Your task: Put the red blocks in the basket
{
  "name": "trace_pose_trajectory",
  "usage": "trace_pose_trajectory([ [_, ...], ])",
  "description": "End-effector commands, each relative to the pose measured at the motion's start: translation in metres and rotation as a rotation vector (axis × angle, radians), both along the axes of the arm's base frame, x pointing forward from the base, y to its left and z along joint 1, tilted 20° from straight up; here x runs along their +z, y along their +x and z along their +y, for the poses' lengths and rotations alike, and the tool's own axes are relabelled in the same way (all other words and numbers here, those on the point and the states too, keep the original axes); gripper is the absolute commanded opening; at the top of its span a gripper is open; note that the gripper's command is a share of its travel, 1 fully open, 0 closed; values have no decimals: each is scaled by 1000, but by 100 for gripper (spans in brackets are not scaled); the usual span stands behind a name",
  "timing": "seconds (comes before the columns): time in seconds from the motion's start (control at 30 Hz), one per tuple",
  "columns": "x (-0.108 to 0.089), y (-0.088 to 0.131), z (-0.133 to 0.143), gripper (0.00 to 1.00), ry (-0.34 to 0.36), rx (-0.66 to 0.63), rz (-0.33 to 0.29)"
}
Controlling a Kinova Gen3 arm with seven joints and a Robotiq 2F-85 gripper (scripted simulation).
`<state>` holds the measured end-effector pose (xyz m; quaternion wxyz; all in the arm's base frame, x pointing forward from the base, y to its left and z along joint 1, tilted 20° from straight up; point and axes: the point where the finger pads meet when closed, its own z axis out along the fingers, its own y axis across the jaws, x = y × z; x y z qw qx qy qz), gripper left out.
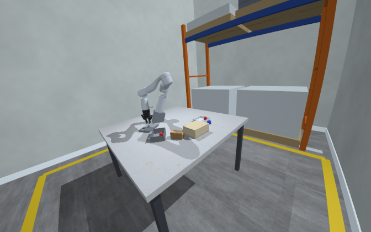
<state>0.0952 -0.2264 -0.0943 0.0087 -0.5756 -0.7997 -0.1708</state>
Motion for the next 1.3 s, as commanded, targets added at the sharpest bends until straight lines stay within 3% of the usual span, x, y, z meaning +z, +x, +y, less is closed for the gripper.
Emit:
trace_pose_trajectory([
  [0.0,11,-2,-4,40,-1,0,0],
  [0.3,48,-9,-15,40,-1,0,0],
  [0.37,48,-9,-15,40,-1,0,0],
  [0.77,90,-17,-27,40,-1,0,0],
  [1.27,105,-20,-32,40,-1,0,0],
])
